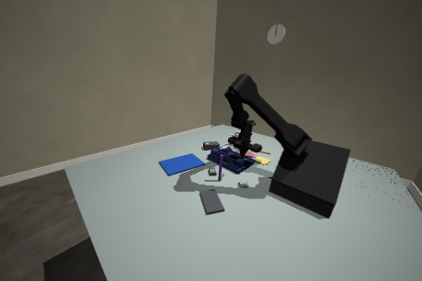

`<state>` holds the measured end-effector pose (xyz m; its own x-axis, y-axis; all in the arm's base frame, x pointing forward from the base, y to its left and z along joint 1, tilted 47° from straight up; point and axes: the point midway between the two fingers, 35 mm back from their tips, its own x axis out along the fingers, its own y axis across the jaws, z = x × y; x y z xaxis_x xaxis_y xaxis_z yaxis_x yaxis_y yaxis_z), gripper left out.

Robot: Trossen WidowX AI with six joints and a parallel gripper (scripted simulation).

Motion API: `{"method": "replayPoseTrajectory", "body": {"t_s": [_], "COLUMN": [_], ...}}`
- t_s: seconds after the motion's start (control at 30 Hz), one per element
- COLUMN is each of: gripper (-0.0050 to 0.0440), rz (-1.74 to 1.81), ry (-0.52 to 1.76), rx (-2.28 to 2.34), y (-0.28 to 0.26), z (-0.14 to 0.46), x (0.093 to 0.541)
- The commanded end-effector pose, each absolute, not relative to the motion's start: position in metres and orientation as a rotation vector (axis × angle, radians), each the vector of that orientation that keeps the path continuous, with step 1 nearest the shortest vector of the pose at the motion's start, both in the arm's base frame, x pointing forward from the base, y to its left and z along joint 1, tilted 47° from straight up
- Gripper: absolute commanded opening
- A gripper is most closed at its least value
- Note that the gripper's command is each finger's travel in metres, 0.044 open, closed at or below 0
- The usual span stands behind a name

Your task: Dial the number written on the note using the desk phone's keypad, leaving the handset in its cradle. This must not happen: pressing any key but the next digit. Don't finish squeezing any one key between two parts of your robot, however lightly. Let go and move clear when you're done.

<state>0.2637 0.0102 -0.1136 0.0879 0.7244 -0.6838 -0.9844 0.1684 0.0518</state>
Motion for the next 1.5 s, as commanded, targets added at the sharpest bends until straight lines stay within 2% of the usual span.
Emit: {"method": "replayPoseTrajectory", "body": {"t_s": [0.0,1.47], "gripper": [-0.005,-0.005], "rz": [1.353,1.352], "ry": [0.662,0.663], "rx": [-0.48,-0.481], "y": [0.012,0.003], "z": [-0.114,-0.107], "x": [0.263,0.262]}}
